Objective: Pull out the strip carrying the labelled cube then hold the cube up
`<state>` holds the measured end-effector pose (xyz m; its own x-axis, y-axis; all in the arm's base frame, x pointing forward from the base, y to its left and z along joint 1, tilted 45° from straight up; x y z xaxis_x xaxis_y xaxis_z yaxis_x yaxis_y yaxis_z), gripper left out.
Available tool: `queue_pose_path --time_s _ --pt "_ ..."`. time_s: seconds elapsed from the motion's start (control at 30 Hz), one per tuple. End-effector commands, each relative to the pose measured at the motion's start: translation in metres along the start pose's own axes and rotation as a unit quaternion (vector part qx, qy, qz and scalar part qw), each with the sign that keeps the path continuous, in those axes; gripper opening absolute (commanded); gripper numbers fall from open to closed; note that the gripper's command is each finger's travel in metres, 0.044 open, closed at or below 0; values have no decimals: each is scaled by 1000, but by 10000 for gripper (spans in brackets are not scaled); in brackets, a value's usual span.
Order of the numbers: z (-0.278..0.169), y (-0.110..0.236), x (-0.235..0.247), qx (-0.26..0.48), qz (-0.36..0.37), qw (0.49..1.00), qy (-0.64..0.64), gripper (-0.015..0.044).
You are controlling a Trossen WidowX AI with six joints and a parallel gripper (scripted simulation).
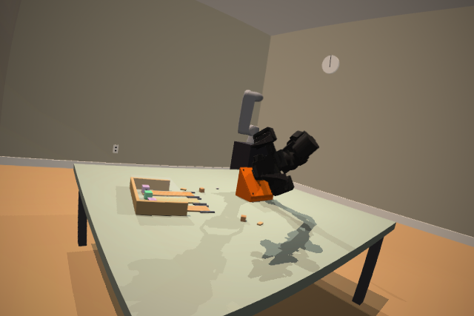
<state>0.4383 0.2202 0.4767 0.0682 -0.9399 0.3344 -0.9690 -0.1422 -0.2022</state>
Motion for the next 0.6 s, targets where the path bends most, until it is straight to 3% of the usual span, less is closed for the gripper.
queue_pose_path --time_s 0.0,0.23,0.57 --pt "3 -1 1 -2 -1 1000 8 400" --pt "101 -11 39 -50 -63 960 269 400" --pt "226 22 94 -74 -175 828 527 400"
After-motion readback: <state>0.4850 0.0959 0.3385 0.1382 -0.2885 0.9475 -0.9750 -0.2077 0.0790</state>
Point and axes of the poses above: the point midway between the two fingers, 35 mm back from their tips, its own y axis back along the fingers, its own x axis across the jaws, z = x × y, the point moved 4 cm from there along y, back along the fingers, and after that the axes turned 10 degrees about y, right-handed, at the moved point
